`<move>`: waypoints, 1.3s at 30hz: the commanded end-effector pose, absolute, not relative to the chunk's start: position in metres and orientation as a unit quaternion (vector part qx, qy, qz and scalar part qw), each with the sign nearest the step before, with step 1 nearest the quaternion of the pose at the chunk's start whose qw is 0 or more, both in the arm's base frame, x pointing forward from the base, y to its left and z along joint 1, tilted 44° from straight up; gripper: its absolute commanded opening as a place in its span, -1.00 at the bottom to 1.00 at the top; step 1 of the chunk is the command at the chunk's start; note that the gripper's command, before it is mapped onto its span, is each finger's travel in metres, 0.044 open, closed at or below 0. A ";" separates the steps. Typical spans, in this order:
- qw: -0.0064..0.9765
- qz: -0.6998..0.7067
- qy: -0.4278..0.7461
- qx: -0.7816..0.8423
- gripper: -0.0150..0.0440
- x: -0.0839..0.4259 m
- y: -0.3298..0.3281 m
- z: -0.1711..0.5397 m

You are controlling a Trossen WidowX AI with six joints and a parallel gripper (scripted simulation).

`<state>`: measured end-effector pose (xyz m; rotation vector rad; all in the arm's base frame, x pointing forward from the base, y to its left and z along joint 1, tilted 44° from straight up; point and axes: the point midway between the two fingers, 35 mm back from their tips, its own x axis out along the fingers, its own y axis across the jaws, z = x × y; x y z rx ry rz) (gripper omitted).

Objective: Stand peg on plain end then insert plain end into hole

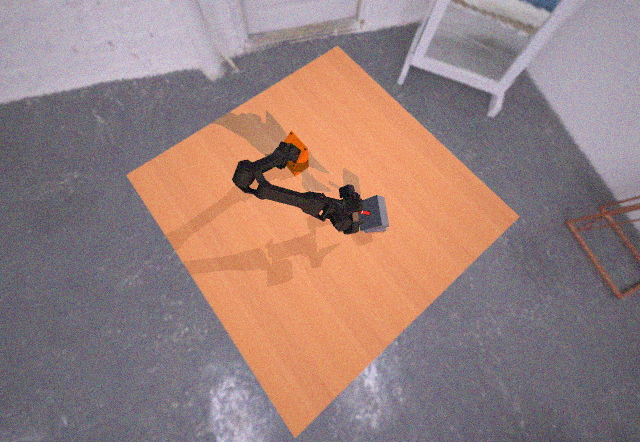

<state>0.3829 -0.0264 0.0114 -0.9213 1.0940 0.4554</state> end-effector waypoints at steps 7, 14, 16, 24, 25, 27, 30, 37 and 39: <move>0.732 0.206 0.497 -0.418 1.00 0.378 -0.025 0.025; 0.732 0.206 0.497 -0.418 1.00 0.374 -0.023 0.034; 0.732 0.206 0.497 -0.418 1.00 0.373 -0.023 0.037; 0.732 0.207 0.496 -0.418 1.00 0.368 -0.022 0.047; 0.732 0.207 0.496 -0.418 1.00 0.367 -0.021 0.049; 0.732 0.207 0.496 -0.418 1.00 0.366 -0.021 0.051; 0.732 0.207 0.496 -0.418 1.00 0.364 -0.020 0.055; 0.732 0.208 0.496 -0.418 1.00 0.361 -0.019 0.063; 0.732 0.208 0.496 -0.418 1.00 0.359 -0.019 0.065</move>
